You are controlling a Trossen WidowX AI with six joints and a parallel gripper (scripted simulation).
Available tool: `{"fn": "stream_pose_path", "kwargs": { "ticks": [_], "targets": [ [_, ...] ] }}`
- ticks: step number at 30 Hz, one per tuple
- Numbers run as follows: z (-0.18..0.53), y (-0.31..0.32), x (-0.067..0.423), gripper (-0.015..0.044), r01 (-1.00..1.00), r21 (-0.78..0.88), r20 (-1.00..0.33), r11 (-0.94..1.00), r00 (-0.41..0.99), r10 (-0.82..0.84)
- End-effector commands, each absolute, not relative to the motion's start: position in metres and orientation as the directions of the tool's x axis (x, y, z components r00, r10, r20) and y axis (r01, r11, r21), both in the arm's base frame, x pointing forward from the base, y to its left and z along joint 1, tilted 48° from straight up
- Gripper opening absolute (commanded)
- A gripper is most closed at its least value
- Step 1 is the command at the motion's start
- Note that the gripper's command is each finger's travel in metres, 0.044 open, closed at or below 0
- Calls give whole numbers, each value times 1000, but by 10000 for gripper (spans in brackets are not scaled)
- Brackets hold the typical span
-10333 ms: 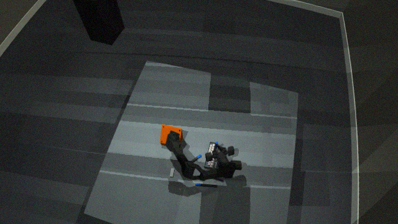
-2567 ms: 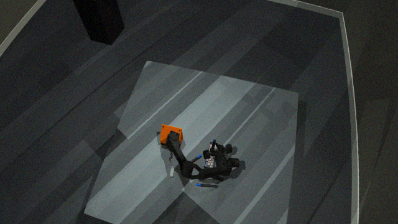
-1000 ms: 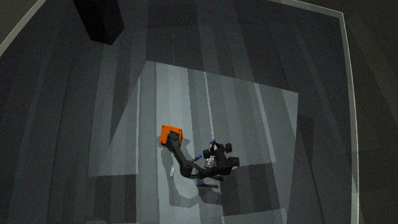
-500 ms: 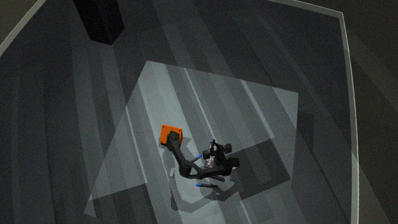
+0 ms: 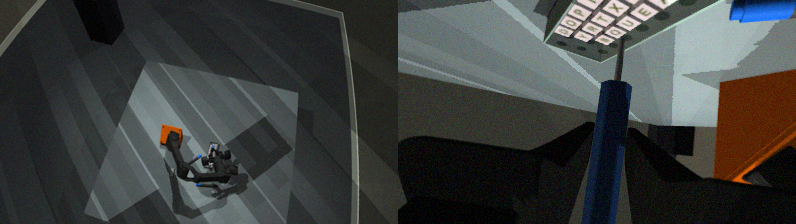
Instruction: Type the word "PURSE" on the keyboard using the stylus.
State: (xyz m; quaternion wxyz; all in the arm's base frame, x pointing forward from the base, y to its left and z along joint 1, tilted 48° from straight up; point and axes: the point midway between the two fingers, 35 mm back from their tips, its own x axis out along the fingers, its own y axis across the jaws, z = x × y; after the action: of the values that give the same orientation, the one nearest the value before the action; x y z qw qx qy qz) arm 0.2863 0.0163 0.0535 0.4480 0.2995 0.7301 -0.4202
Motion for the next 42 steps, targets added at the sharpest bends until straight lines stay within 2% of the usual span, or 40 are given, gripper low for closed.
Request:
{"fn": "stream_pose_path", "kwargs": {
  "ticks": [1, 5, 8, 9, 42],
  "targets": [
    [46, 6, 287, 0, 812, -347, -905, 469, -421, 59],
    [46, 6, 287, 0, 812, -347, -905, 469, -421, 59],
    [43, 5, 287, 79, 812, -347, -905, 469, -421, 59],
    [43, 5, 287, 81, 812, -347, -905, 469, -421, 59],
    [38, -3, 288, 81, 812, -347, -905, 469, -421, 58]
  ]
}}
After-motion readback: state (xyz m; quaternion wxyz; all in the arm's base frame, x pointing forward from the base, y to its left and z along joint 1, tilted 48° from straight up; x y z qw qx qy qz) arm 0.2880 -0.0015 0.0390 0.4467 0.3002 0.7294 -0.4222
